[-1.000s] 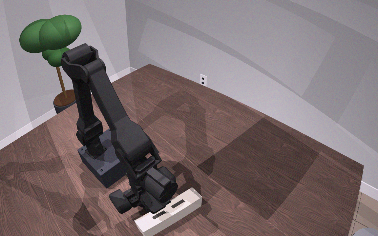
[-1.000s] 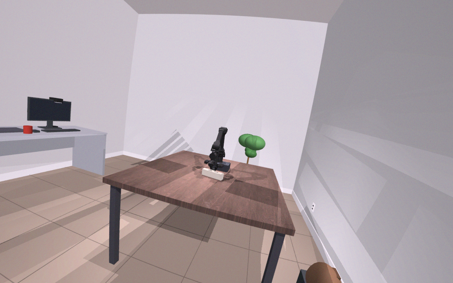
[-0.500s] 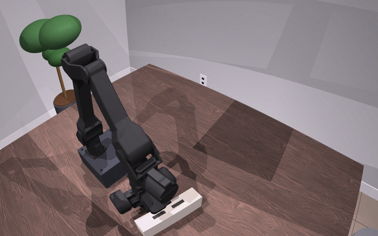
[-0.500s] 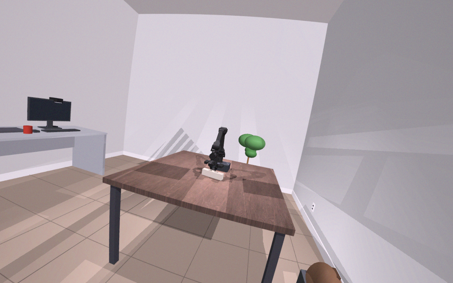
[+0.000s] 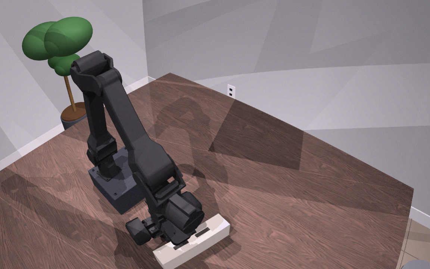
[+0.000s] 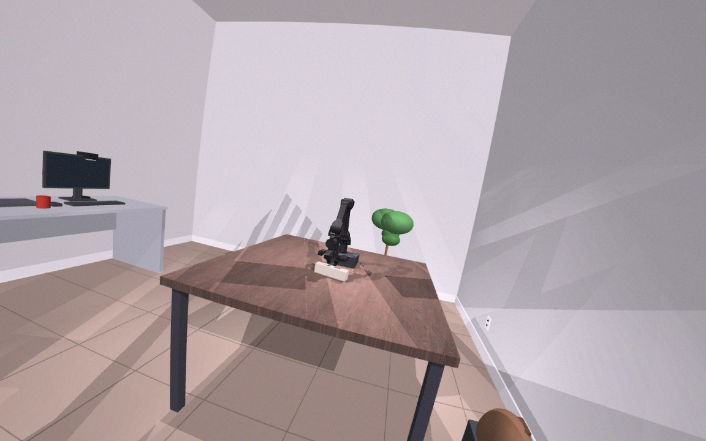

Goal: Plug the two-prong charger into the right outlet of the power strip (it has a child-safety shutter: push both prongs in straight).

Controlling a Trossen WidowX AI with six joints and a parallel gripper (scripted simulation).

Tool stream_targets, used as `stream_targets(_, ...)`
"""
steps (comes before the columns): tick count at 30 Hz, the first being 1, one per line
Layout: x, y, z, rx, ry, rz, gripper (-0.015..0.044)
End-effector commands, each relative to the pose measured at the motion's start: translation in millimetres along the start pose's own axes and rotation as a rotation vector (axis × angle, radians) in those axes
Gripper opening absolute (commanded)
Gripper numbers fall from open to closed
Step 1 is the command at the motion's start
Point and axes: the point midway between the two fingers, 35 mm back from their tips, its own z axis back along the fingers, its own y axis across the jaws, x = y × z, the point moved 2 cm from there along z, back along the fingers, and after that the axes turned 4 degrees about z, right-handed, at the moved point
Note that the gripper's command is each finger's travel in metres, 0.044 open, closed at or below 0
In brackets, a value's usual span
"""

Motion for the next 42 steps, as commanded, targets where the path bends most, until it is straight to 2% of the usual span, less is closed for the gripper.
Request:
stream_targets(1, 1.0, 0.0, -1.2, 0.001, 0.006, -0.002, 0.0000)
stream_targets(42, 5.0, -0.2, -0.1, 0.001, 0.006, -0.002, 0.0000)
